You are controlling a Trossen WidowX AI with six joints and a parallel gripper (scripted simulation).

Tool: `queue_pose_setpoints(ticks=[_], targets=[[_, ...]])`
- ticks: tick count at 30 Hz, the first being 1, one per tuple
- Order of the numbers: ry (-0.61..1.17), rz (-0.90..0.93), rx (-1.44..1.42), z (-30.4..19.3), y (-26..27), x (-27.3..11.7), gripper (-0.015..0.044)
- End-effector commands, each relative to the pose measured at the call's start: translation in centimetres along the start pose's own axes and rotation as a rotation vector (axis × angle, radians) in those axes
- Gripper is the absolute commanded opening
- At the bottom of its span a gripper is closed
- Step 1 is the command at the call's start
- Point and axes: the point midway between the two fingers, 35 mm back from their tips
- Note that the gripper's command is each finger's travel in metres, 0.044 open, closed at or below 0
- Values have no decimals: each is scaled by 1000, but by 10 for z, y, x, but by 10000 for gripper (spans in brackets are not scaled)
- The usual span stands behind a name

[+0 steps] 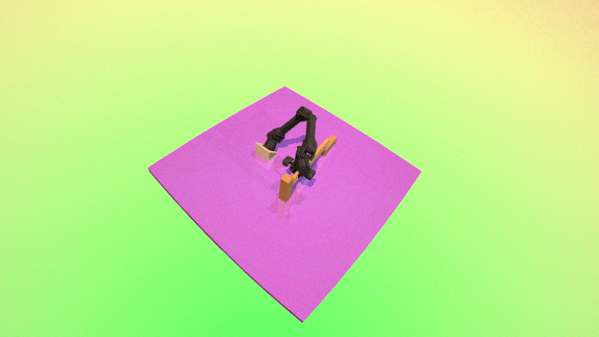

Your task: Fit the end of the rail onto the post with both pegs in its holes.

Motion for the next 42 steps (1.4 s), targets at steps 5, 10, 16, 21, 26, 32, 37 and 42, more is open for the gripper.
queue_pose_setpoints(ticks=[5,10,16,21,26,32,37,42], targets=[[6,-6,-2,-5,-2,-3,0],[6,-6,-2,-6,-2,-2,0],[6,-6,-2,-8,-3,-2,0],[6,-6,-2,-9,-3,-1,0],[6,-6,-2,-11,-3,-2,0],[6,-6,-2,-13,-3,-2,0],[0,0,0,-10,-2,0,26],[0,0,0,-10,-2,0,157]])
Point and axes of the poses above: the point midway between the two fingers, 35 mm back from their tips, its own x axis out along the fingers, its own y axis across the jaws, z = x × y, and after that the axes turned 10 degrees about x, right-handed
